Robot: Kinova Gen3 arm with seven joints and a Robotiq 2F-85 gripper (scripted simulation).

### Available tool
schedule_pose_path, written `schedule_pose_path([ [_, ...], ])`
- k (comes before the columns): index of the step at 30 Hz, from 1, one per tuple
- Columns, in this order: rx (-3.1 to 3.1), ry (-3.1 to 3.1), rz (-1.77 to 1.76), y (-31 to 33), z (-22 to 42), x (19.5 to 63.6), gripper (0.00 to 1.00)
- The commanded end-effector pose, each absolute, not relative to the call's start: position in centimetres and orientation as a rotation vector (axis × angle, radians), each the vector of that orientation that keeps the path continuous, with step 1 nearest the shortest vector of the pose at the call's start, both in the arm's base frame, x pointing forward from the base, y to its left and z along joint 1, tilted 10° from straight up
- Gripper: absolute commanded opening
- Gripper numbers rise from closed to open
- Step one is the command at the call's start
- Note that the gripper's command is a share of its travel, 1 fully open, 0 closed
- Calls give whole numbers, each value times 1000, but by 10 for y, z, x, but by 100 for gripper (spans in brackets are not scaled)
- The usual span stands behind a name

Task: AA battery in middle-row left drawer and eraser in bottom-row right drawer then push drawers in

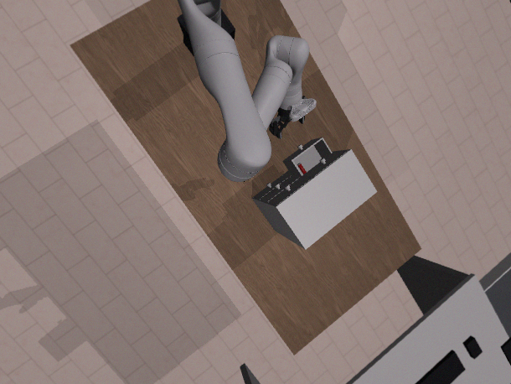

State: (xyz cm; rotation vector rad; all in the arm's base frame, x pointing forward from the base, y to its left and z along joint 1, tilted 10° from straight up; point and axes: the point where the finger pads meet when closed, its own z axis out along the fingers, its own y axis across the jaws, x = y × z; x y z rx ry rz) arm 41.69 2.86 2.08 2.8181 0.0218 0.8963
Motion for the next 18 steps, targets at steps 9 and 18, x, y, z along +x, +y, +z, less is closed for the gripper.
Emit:
schedule_pose_path([
  [9, 2821, 44, 897, 34, 22, 395, 100],
  [18, 2821, 44, 897, 34, 22, 392, 100],
])
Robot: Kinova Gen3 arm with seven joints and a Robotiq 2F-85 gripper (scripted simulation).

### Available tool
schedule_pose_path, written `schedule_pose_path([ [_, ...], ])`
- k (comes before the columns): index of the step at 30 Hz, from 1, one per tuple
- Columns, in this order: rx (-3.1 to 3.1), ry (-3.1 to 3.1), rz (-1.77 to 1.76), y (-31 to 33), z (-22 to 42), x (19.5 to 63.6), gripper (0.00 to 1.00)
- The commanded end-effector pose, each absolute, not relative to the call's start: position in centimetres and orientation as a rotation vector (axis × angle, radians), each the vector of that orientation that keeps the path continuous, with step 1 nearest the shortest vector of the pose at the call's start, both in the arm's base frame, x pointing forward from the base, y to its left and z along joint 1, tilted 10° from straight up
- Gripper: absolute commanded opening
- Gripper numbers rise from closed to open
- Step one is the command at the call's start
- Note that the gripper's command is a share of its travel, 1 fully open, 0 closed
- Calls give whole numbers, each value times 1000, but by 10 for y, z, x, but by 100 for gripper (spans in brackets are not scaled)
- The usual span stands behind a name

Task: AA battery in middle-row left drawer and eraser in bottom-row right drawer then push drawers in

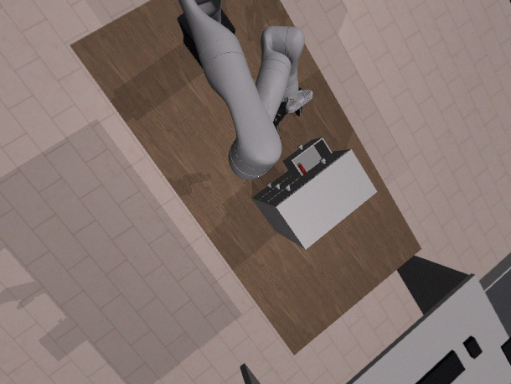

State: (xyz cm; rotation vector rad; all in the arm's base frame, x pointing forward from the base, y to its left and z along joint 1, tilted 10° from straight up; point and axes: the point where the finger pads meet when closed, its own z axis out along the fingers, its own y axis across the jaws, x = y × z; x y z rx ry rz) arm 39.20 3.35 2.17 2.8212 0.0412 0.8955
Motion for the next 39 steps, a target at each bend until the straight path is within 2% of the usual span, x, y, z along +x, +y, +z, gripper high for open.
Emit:
schedule_pose_path([
  [1, 2821, 44, 897, 34, 22, 392, 100],
  [20, 2840, 38, 834, 35, 25, 392, 100],
  [39, 2906, 12, 552, 37, 37, 392, 100],
])
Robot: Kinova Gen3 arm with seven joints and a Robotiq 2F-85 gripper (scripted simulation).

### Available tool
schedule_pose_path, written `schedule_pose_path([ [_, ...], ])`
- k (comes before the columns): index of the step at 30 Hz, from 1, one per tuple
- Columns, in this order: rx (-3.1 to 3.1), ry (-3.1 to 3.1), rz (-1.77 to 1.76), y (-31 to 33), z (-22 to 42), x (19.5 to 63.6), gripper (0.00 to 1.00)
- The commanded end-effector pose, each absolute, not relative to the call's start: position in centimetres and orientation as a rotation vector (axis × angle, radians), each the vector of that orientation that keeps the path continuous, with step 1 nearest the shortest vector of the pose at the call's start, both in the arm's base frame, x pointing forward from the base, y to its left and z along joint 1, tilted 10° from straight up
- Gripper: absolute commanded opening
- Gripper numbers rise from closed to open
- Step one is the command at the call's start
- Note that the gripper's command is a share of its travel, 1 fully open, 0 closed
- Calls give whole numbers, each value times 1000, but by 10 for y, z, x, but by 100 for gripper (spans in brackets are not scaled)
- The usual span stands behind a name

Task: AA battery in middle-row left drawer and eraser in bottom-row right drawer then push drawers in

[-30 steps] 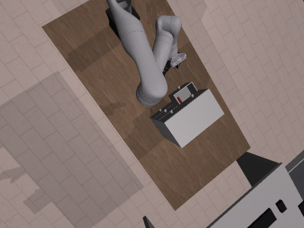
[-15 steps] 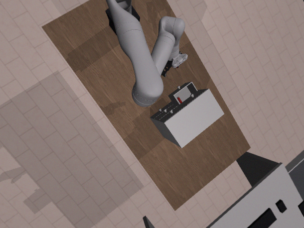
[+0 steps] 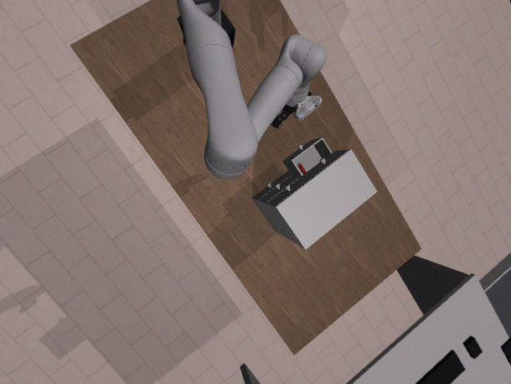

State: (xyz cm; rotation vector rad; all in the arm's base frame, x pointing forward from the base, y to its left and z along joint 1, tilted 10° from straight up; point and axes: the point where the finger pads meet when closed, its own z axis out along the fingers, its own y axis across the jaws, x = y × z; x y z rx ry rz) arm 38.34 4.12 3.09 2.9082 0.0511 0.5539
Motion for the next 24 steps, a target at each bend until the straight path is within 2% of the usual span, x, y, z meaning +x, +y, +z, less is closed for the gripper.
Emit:
schedule_pose_path([
  [1, 2910, 10, 529, 37, 38, 392, 100],
  [24, 2958, -32, 82, 41, 58, 392, 100],
])
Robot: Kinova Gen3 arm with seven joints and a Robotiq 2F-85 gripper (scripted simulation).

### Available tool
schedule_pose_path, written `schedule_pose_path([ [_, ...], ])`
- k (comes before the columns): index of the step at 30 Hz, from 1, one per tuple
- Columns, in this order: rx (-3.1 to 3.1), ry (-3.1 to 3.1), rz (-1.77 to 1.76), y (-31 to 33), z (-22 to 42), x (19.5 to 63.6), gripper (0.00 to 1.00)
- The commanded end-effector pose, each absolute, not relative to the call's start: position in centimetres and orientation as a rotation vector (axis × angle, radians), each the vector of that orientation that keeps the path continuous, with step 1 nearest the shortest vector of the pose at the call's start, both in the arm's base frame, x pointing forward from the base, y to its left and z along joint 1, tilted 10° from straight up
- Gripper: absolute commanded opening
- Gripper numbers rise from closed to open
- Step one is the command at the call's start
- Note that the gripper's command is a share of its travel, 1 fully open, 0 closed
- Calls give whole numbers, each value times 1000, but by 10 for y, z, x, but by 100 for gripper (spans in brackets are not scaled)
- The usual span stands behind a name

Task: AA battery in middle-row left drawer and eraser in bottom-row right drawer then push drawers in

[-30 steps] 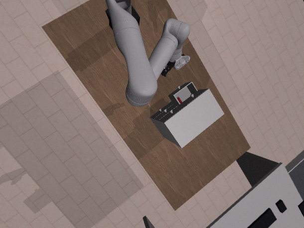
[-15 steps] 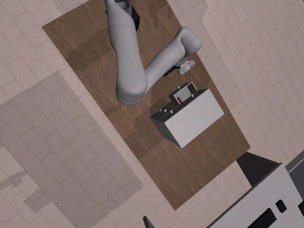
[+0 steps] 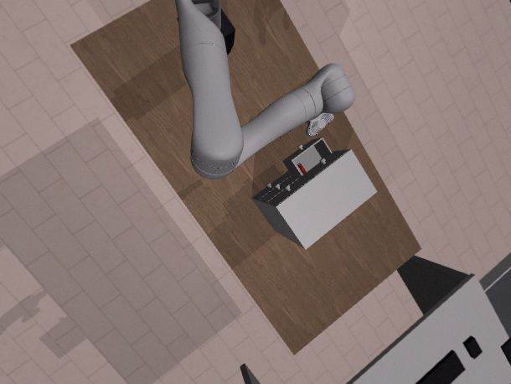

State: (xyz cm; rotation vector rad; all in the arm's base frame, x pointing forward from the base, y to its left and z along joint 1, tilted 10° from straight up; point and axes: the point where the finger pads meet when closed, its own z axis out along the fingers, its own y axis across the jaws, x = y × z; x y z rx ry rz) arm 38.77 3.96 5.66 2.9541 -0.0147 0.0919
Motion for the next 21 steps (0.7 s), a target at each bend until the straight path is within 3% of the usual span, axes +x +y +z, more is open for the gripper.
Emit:
schedule_pose_path([
  [1, 2959, -33, 69, 41, 59, 392, 100],
  [21, 2960, -38, 7, 42, 61, 392, 100],
])
